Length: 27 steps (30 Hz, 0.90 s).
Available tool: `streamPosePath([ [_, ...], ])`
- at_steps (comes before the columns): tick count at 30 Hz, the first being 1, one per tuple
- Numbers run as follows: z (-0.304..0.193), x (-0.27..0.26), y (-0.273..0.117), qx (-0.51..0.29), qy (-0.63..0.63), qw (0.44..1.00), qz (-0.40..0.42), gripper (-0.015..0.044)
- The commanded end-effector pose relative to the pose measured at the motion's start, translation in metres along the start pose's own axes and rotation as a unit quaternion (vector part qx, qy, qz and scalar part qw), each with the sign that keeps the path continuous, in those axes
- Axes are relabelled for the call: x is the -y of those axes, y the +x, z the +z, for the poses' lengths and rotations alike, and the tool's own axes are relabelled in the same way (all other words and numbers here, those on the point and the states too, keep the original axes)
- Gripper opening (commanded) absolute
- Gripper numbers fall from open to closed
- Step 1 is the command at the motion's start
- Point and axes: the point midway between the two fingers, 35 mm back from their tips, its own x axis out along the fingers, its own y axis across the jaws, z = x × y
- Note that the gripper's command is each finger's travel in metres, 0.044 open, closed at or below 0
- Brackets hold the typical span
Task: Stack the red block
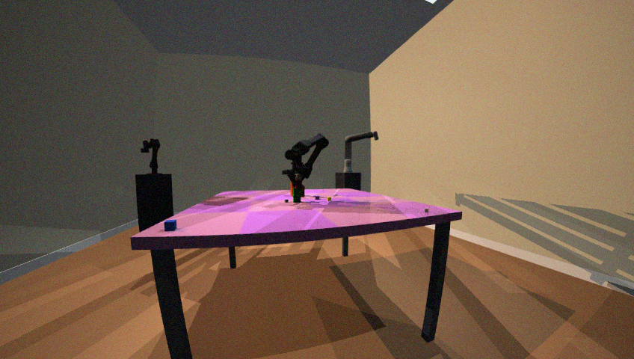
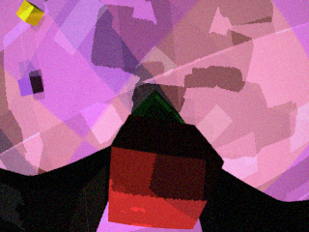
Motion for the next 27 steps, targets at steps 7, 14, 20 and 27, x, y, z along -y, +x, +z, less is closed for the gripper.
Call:
streamPosePath([
  [7, -0.0004, -0.0012, 0.0021, 0.002, 0.004, 1.0, 0.003, 0.0],
  [14, -0.0001, 0.0, 0.0008, 0.0, 0.0, 1.0, 0.0, 0.0026],
  [20, -0.0001, 0.0, 0.0008, 0.0, 0.0, 1.0, 0.0, 0.0184],
  [27, -0.0001, 0.0, 0.0008, 0.0, 0.0, 1.0, 0.0, 0.0368],
])
